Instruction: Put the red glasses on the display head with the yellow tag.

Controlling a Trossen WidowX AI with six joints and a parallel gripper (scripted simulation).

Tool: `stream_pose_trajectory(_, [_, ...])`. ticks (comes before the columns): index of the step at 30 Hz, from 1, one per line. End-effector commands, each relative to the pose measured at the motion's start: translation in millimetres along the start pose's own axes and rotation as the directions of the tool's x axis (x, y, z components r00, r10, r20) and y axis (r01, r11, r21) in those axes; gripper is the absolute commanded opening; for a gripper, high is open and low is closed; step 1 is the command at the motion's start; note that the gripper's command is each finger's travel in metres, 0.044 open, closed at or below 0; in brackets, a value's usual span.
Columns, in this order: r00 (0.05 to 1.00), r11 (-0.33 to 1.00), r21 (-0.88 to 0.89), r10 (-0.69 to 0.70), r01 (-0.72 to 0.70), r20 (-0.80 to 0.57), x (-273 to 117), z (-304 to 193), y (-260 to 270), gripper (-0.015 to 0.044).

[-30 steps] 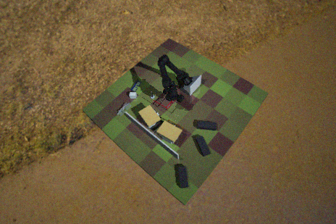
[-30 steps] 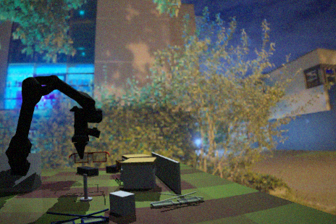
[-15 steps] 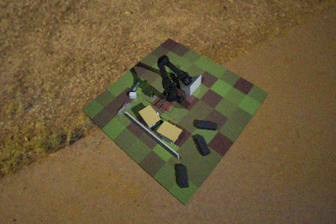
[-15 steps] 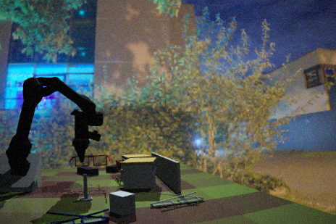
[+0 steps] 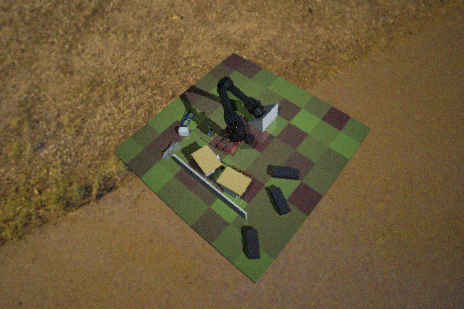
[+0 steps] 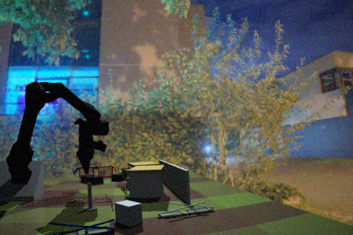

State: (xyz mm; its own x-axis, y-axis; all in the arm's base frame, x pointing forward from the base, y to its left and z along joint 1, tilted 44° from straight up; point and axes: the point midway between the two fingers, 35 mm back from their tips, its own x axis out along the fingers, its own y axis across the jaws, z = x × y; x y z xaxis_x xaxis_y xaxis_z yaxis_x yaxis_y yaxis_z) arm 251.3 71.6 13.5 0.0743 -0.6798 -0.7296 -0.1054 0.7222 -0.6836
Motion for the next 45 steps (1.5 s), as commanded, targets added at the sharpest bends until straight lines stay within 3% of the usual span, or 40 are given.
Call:
stream_pose_trajectory(1, [1.000, 1.000, -0.008, -0.006, 0.006, -0.001, 5.7, -0.7, -0.6, 0.0000])
stream_pose_trajectory(45, [1.000, 1.000, -0.008, -0.009, 0.009, -0.001, 46.2, -2.0, -2.2, 0.0000])
